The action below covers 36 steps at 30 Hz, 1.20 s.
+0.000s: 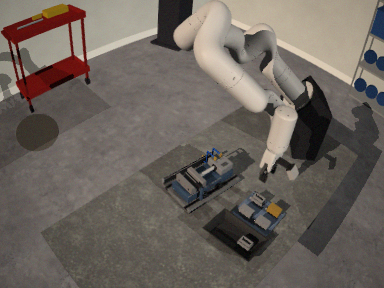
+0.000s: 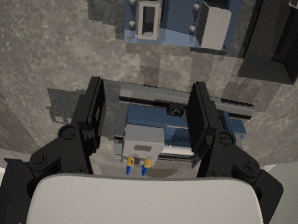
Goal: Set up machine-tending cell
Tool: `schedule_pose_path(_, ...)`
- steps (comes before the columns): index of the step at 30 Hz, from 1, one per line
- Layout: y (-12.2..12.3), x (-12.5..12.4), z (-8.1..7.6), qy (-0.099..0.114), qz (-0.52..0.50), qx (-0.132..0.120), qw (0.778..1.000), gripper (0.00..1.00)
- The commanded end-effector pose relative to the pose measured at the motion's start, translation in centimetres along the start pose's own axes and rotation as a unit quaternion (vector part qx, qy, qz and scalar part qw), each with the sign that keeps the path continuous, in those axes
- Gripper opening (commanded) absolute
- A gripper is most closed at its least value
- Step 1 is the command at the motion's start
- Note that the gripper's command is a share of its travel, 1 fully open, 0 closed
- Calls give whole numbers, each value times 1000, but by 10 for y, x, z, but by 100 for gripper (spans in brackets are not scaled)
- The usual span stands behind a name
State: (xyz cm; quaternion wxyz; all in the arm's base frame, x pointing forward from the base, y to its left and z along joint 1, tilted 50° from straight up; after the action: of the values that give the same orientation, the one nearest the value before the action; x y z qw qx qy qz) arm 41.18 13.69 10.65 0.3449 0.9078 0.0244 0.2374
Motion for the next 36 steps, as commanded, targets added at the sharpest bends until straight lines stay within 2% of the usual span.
schedule_pose_path(1,0,0,9,0,0,0,1000,69)
schedule_pose_path(5,0,0,21,0,0,0,1000,69)
schedule_pose_path(7,0,0,21,0,0,0,1000,69)
schedule_pose_path(22,-1,0,80,0,0,0,1000,69)
schedule_pose_path(24,-1,0,80,0,0,0,1000,69)
schedule_pose_path(31,-2,0,106,0,0,0,1000,69)
schedule_pose_path(36,-2,0,119,0,0,0,1000,69)
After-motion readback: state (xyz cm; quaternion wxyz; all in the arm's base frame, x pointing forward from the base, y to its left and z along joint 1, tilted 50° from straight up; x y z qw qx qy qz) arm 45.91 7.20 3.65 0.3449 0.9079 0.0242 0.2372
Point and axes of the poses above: the point where the finger pads meet when closed, its own z axis out along the fingers, its own x axis across the jaws, y = z × x, the point moved 9 cm from there along -z, back along the fingers, and after that the axes turned 4 degrees about -z, right-handed, at the moved point
